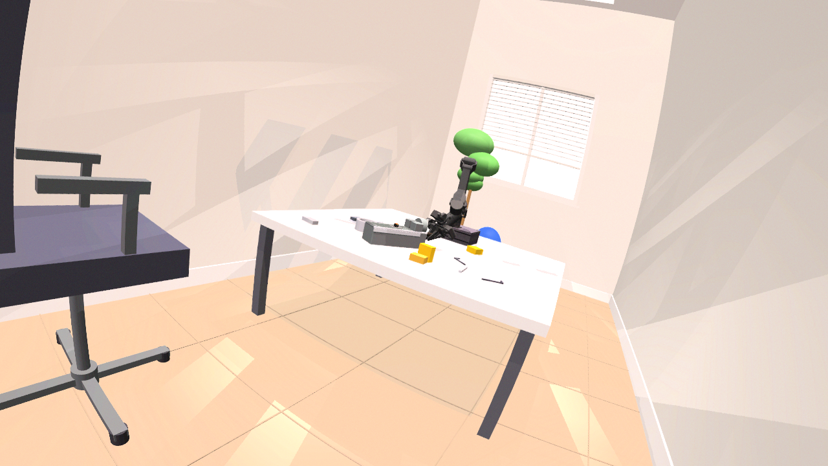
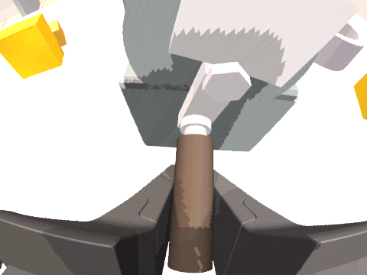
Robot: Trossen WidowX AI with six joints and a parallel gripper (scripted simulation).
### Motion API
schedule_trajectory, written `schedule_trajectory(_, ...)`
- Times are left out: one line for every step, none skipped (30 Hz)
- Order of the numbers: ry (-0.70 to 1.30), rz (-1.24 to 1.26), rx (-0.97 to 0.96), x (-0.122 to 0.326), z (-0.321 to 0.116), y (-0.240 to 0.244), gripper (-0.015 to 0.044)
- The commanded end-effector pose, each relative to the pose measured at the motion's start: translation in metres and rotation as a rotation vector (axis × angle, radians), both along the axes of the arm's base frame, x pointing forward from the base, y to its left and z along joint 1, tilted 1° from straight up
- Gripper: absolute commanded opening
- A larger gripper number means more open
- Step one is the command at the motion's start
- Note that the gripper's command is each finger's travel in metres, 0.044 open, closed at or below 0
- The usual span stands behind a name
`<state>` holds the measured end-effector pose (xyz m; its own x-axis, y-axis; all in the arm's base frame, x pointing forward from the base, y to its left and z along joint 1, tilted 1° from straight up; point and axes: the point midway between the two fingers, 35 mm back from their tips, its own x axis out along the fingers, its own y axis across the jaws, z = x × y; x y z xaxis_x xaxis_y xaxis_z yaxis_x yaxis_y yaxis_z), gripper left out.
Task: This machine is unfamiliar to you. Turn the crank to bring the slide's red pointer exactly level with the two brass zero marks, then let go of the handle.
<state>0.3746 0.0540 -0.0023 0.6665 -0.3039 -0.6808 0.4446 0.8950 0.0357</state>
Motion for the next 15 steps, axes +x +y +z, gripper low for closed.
schedule_trajectory(0.012,-0.017,-0.015,-0.0039,-0.0026,-0.0079,0.0)
schedule_trajectory(0.012,-0.017,-0.015,-0.004,-0.0026,-0.008,0.0)
schedule_trajectory(0.012,-0.017,-0.015,-0.004,-0.0026,-0.008,0.0)
schedule_trajectory(0.012,-0.017,-0.015,-0.0041,-0.0025,-0.0082,0.0)
schedule_trajectory(0.012,-0.017,-0.015,-0.0041,-0.0025,-0.0083,0.0)
schedule_trajectory(0.012,-0.017,-0.015,-0.0042,-0.0025,-0.0084,0.0)
schedule_trajectory(0.012,-0.017,-0.015,-0.0042,-0.0024,-0.0085,0.0)
schedule_trajectory(0.012,-0.017,-0.015,-0.0043,-0.0024,-0.0086,0.0)
schedule_trajectory(0.012,-0.017,-0.015,-0.0043,-0.0024,-0.0087,0.0)
schedule_trajectory(0.012,-0.017,-0.015,-0.0044,-0.0023,-0.0088,0.0)
schedule_trajectory(0.012,-0.017,-0.015,-0.0044,-0.0023,-0.0089,0.0)
schedule_trajectory(0.012,-0.017,-0.015,-0.0045,-0.0023,-0.009,0.0)
schedule_trajectory(0.012,-0.017,-0.015,-0.0046,-0.0022,-0.0091,0.0)
schedule_trajectory(0.012,-0.017,-0.015,-0.0046,-0.0022,-0.0092,0.0)
schedule_trajectory(0.012,-0.017,-0.015,-0.0047,-0.0021,-0.0094,0.0)
